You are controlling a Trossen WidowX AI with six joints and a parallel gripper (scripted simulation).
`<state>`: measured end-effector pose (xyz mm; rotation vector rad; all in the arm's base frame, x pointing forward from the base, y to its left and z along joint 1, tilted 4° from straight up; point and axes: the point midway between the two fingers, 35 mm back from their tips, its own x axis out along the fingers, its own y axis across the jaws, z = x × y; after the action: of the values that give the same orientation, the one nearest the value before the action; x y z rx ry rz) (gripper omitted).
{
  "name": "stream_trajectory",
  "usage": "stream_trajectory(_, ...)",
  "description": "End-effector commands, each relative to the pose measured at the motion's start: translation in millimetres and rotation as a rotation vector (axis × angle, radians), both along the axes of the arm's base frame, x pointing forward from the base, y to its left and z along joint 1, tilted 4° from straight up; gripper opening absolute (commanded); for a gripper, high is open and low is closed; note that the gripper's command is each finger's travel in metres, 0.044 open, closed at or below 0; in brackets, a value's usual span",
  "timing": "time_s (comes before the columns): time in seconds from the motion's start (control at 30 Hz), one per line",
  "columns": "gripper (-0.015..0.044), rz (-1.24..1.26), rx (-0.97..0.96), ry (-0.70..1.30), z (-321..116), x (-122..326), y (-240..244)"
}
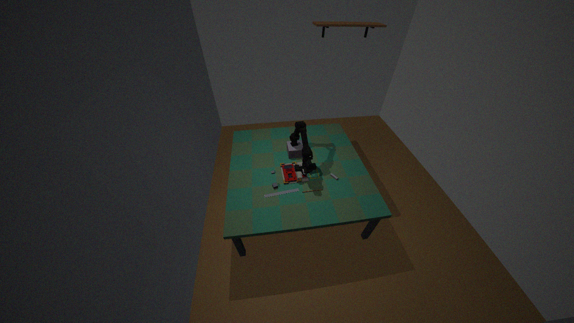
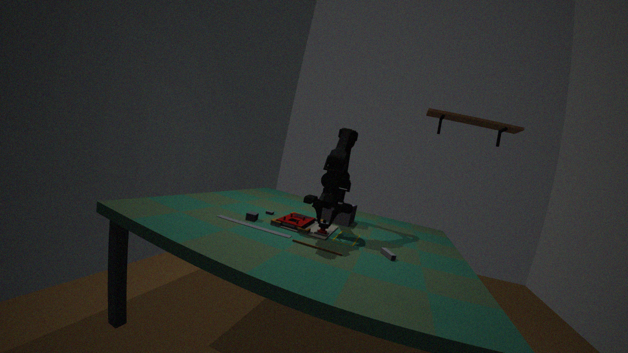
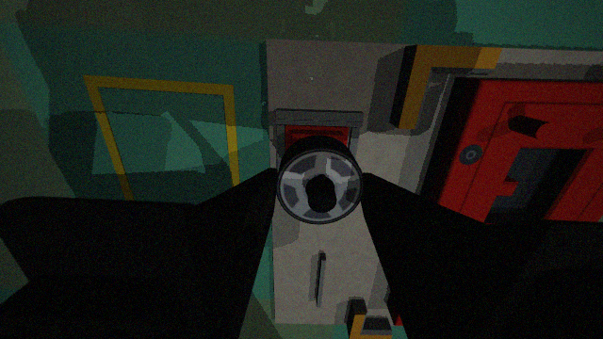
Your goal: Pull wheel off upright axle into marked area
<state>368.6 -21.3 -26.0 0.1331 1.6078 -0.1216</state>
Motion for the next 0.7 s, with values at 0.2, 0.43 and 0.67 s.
stream_trajectory(0.2, 0.0, -0.004, -0.004, -0.008, 17, 0, 0)
stream_trajectory(0.43, 0.0, -0.004, -0.005, -0.008, 19, 0, 0)
stream_trajectory(0.67, 0.0105, -0.005, -0.006, -0.009, 17, 1, 0)
